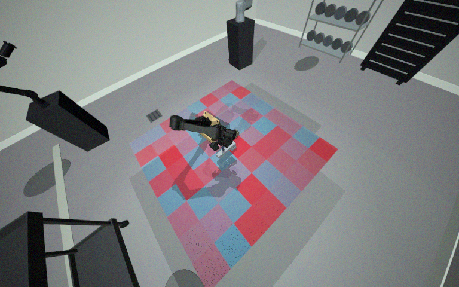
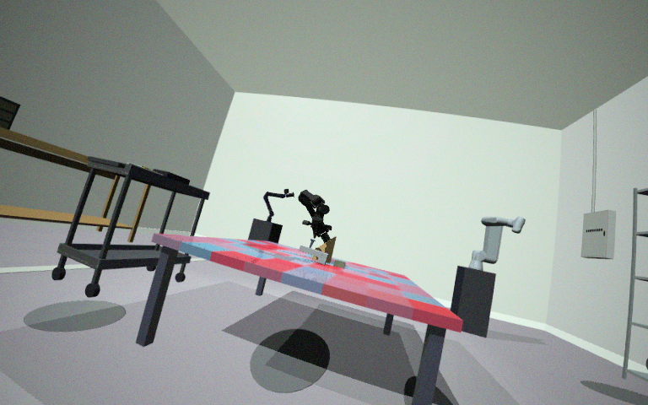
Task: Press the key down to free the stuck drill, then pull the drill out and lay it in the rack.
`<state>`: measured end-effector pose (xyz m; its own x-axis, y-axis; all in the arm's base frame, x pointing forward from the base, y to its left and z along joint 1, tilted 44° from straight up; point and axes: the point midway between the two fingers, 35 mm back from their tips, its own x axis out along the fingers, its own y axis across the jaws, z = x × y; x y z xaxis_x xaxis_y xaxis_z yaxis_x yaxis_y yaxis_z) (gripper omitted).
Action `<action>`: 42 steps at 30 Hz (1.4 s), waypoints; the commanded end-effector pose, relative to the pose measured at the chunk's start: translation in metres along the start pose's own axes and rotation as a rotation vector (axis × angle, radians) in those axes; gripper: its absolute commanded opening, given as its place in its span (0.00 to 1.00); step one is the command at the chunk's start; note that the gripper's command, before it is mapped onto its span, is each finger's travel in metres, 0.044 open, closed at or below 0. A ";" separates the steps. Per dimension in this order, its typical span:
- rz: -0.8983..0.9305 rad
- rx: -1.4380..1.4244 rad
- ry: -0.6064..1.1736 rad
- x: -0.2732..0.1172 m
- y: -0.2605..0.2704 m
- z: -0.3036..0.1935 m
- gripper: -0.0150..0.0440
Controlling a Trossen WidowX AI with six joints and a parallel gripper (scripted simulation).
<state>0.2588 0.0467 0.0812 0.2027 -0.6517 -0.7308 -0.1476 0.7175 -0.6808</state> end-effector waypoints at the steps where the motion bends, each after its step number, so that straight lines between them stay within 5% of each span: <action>1: -0.013 -0.002 0.001 0.004 -0.003 -0.001 0.25; 42: -0.016 -0.002 0.001 0.021 -0.007 -0.004 0.25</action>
<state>0.2633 0.0383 0.0762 0.2323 -0.6488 -0.7246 -0.1482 0.7127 -0.6856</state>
